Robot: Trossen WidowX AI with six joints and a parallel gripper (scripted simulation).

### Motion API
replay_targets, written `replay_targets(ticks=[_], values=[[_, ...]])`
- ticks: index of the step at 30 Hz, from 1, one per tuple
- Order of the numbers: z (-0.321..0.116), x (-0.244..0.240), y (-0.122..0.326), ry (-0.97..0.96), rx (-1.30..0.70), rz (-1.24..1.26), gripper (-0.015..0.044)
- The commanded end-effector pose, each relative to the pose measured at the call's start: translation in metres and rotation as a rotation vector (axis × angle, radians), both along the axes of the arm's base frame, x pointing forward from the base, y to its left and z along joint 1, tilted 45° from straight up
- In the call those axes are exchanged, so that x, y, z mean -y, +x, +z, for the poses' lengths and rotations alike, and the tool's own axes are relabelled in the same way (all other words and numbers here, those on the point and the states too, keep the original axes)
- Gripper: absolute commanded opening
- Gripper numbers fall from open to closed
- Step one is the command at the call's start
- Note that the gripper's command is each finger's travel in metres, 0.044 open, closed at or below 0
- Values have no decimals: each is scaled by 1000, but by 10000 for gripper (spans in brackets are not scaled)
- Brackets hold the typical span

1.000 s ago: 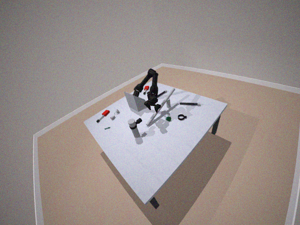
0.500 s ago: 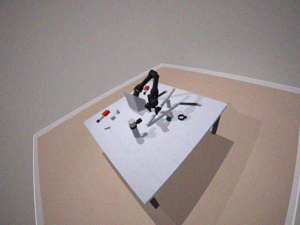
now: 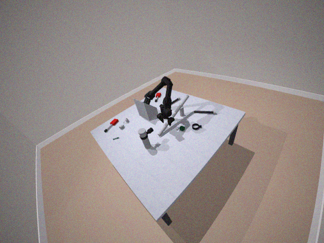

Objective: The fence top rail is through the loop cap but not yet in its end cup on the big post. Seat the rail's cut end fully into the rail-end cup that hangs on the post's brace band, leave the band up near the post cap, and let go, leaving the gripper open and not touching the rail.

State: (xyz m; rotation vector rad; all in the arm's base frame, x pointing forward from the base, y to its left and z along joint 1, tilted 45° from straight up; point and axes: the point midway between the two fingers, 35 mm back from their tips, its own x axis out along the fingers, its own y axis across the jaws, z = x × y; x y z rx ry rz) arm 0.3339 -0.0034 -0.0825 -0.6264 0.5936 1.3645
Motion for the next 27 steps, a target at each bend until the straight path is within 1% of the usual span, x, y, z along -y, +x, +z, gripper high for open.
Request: replay_targets(ticks=[1,18,27], values=[[-5,-5,-1,8,-8,-5,440],[-22,-23,0,11,-7,-4,440],[-22,-23,0,11,-7,-4,204]])
